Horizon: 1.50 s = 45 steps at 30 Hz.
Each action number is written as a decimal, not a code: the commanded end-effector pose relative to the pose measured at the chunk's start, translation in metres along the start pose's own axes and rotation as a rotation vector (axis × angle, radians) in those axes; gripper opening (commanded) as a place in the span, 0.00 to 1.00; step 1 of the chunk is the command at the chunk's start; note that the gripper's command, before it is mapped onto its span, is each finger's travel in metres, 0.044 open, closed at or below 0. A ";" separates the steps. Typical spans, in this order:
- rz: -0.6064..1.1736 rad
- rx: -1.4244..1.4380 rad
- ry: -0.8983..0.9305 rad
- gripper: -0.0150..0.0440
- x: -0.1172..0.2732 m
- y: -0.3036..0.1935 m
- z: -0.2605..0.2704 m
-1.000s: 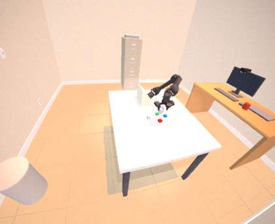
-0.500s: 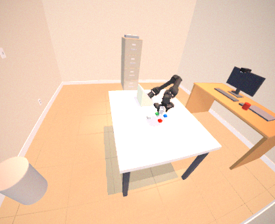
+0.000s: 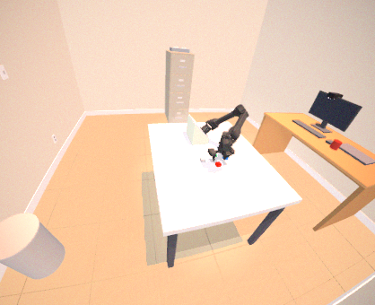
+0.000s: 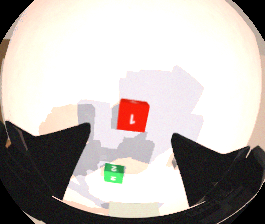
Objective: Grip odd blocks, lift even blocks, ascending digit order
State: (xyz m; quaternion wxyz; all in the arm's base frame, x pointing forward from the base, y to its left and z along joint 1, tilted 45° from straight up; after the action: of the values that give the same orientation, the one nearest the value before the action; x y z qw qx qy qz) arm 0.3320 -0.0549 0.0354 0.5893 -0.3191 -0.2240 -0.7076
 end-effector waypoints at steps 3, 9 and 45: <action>0.005 -0.005 0.005 0.93 -0.012 -0.001 0.000; 0.005 -0.005 0.006 0.93 -0.022 -0.002 0.000; 0.005 -0.005 0.007 0.50 -0.032 -0.002 0.001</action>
State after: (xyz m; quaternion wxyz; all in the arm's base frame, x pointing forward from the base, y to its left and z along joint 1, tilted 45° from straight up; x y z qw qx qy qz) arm 0.3333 -0.0323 0.0134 0.5914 -0.3193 -0.2215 -0.7066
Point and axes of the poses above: the point midway between the two fingers, 35 mm back from their tips, its own x axis back along the fingers, its own z axis across the jaws, y = z × x, the point moved 5 cm from there along x, back along the fingers, and after that the axes turned 7 degrees about -x, right-handed, at the moved point
